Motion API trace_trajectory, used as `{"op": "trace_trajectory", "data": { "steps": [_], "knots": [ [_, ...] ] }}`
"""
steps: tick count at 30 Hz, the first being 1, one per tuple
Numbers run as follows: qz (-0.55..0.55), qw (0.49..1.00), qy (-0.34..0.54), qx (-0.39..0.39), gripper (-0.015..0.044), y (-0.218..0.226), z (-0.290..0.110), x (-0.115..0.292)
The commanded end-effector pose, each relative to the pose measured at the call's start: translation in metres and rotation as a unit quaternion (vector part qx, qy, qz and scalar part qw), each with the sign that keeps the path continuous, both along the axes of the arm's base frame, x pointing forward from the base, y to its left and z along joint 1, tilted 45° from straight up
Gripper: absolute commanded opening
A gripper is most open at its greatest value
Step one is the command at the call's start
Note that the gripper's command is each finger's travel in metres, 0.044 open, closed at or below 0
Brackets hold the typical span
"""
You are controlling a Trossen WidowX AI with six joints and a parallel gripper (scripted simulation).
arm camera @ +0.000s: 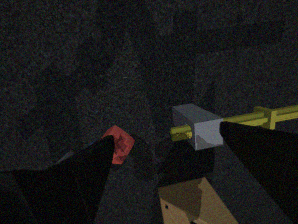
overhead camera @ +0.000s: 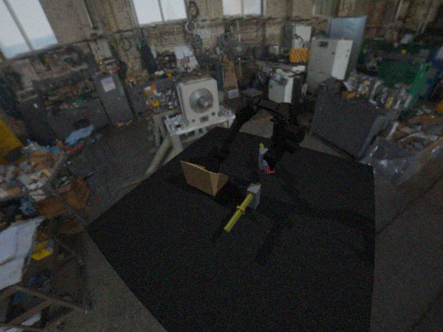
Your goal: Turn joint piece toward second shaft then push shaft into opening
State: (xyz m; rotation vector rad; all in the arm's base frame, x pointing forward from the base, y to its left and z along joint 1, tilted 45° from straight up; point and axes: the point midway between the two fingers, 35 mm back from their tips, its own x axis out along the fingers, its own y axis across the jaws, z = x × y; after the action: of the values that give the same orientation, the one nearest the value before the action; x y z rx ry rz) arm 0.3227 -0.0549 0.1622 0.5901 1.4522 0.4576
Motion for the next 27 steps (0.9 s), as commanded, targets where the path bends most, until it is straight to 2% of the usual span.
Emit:
{"op": "trace_trajectory", "data": {
  "steps": [1, 14, 27],
  "knots": [
    [0.043, 0.998, -0.039, -0.005, 0.0440, 0.0012, 0.0003, 0.0001],
    [0.197, 0.965, -0.170, -0.031, 0.0440, 0.0034, -0.0013, -0.0002],
    [0.345, 0.891, -0.290, -0.058, 0.0440, 0.0056, -0.0030, -0.0004]
  ]
}}
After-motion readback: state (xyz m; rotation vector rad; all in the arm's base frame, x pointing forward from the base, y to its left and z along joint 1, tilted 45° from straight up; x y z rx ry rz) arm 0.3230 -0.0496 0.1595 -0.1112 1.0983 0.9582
